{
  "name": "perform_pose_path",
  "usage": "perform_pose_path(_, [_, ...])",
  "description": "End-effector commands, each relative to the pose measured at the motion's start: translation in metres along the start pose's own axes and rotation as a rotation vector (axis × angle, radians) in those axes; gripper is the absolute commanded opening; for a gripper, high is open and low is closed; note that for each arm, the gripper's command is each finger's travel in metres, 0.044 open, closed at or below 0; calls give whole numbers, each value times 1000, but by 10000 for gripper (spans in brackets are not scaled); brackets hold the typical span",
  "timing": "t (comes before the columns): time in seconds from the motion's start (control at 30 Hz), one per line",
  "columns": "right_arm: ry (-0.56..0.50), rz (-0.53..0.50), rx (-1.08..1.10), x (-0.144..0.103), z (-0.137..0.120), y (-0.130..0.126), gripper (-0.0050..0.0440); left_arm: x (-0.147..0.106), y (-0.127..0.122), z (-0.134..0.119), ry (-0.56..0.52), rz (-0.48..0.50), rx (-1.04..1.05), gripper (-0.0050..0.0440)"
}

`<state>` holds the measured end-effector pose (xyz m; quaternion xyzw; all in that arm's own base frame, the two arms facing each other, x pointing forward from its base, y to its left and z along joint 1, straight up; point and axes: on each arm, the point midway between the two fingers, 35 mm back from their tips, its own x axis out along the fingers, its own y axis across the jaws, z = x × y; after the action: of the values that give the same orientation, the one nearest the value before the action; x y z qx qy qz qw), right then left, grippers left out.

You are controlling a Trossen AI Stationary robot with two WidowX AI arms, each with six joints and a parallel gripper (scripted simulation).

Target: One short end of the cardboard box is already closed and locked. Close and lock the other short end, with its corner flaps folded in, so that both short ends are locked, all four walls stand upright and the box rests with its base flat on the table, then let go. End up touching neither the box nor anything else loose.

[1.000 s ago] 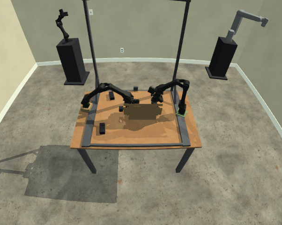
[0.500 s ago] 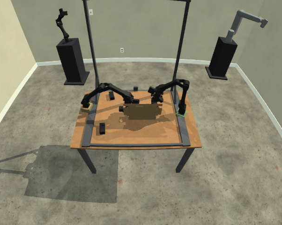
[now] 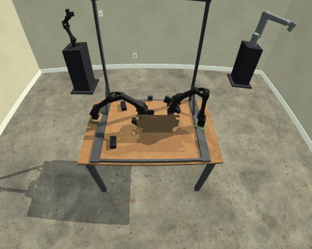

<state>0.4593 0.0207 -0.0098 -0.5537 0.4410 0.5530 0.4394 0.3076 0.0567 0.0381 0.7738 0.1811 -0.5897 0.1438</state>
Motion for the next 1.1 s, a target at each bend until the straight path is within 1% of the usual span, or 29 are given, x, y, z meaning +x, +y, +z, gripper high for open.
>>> perform_pose_path(0.0, [7, -27, -4, -11, -1, -4, 437, -4, 1, -3, 13, 8, -4, 63])
perform_pose_path(0.2, [7, -27, -4, -11, -1, -4, 437, -4, 1, -3, 13, 8, -4, 63])
perform_pose_path(0.27, [7, -27, -4, -17, -1, -4, 437, -4, 1, -3, 13, 8, -4, 63])
perform_pose_path(0.33, [7, -27, -4, -33, -2, -5, 437, -4, 1, -3, 13, 8, -4, 63])
perform_pose_path(0.43, [7, -27, -4, -70, -1, -4, 437, -4, 1, -3, 13, 8, -4, 63])
perform_pose_path(0.5, [7, -27, -4, -85, -1, -2, 437, -4, 1, -3, 13, 8, -4, 63])
perform_pose_path(1.07, [7, -27, -5, -87, -1, -1, 437, -4, 1, -3, 13, 8, -4, 63])
